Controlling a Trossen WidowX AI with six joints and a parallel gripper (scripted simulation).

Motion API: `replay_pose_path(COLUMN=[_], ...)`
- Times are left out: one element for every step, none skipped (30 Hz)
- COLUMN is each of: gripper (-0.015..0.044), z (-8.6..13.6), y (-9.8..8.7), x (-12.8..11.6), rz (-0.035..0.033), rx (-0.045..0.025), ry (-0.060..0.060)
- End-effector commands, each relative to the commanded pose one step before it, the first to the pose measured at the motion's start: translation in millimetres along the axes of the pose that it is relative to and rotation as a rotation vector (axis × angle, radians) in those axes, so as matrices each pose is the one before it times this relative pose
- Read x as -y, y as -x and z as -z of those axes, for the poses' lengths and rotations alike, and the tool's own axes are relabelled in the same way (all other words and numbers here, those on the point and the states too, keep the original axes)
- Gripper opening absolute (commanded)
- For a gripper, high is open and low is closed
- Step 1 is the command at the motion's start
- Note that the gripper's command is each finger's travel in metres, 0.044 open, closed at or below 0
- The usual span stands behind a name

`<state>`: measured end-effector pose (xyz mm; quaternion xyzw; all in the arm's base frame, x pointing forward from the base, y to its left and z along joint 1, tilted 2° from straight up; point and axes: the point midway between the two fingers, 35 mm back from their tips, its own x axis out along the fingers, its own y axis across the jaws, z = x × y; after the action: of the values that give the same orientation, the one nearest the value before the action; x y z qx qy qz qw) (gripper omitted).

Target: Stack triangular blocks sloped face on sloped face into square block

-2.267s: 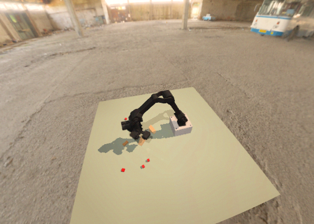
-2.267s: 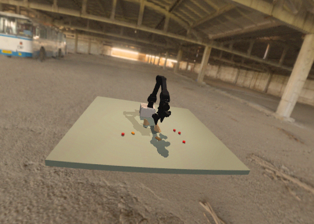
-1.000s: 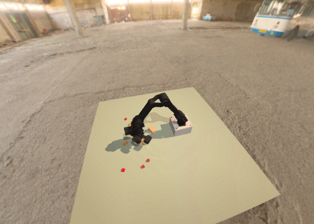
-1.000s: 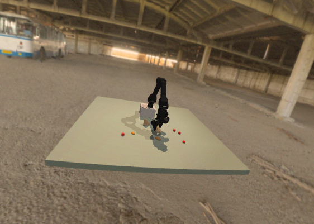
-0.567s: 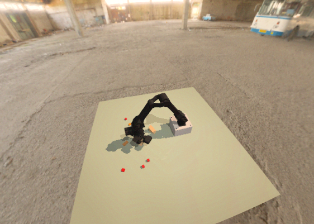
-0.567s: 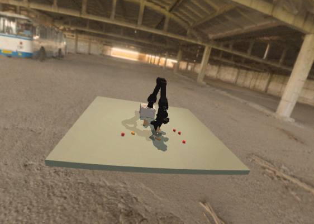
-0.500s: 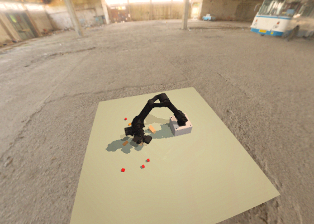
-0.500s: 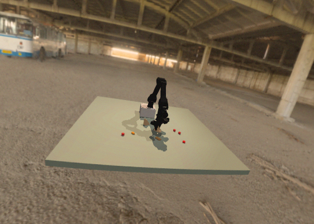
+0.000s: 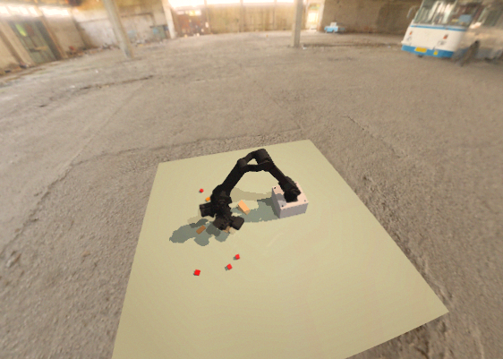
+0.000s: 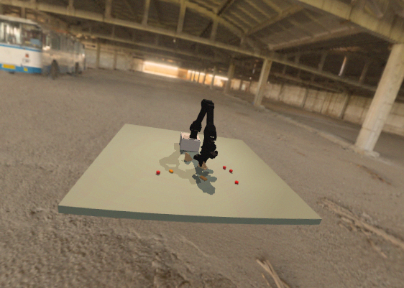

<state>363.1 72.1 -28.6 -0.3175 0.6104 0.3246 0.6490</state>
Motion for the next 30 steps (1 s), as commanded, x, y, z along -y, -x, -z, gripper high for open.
replay_pose_path(gripper=[0.0,0.0,0.0,0.0,0.0,0.0,0.0,0.0,0.0,0.0,0.0,0.0,0.0,0.0,0.0,0.0,0.0,0.0,0.0,0.0,0.0,0.0,0.0,0.0,0.0,0.0,0.0,0.0,0.0,0.0], z=[-3.49,0.0,0.0,0.0,0.0,0.0,0.0,0.0,0.0,0.05,0.06,0.02,0.02,0.02,0.02,0.02,0.02,0.01,0.01,0.01,0.01,0.01,0.01,0.01,0.01,0.01,0.01,0.01,0.01,0.01], y=[21.49,2.44,0.81,0.0,0.0,0.0,0.0,0.0,0.0,-0.59,-0.75,-0.2,-0.28,-0.16,-0.21,-0.12,-0.14,-0.06,-0.06,-0.03,-0.03,-0.01,-0.01,-0.01,-0.01,-0.01,-0.01,0.0,0.0,0.0], x=[3.21,0.06,0.02,0.0,0.0,0.0,0.0,0.0,0.0,-0.06,-0.07,-0.04,-0.05,-0.05,-0.07,-0.07,-0.08,-0.07,-0.07,-0.06,-0.06,-0.06,-0.06,-0.06,-0.06,-0.06,-0.06,-0.06,-0.06,-0.06], rz=[0.01548,0.00055,0.00018,0.0,0.0,0.0,0.0,0.0,0.0,-0.0004,-0.00052,-0.00015,-0.00021,-0.00014,-0.00018,-0.00013,-0.00014,-0.00009,-0.00009,-0.00007,-0.00006,-0.00005,-0.00005,-0.00005,-0.00005,-0.00005,-0.00005,-0.00005,-0.00005,-0.00005], rx=[0.01679,0.0002,0.00007,0.0,0.0,0.0,0.0,0.0,0.0,-0.00026,-0.00033,-0.00005,-0.00006,0.00002,0.00003,0.00009,0.0001,0.00012,0.00013,0.00013,0.00013,0.00013,0.00014,0.00013,0.00014,0.00013,0.00014,0.00013,0.00014,0.00013], ry=[0.0008,0.0003,0.0001,0.0,0.0,0.0,0.0,0.0,0.0,0.0053,0.0067,0.0098,0.0137,0.0181,0.0237,0.0268,0.03,0.0286,0.0288,0.0265,0.027,0.0255,0.0265,0.0255,0.0266,0.0256,0.0267,0.0256,0.0267,0.0256])
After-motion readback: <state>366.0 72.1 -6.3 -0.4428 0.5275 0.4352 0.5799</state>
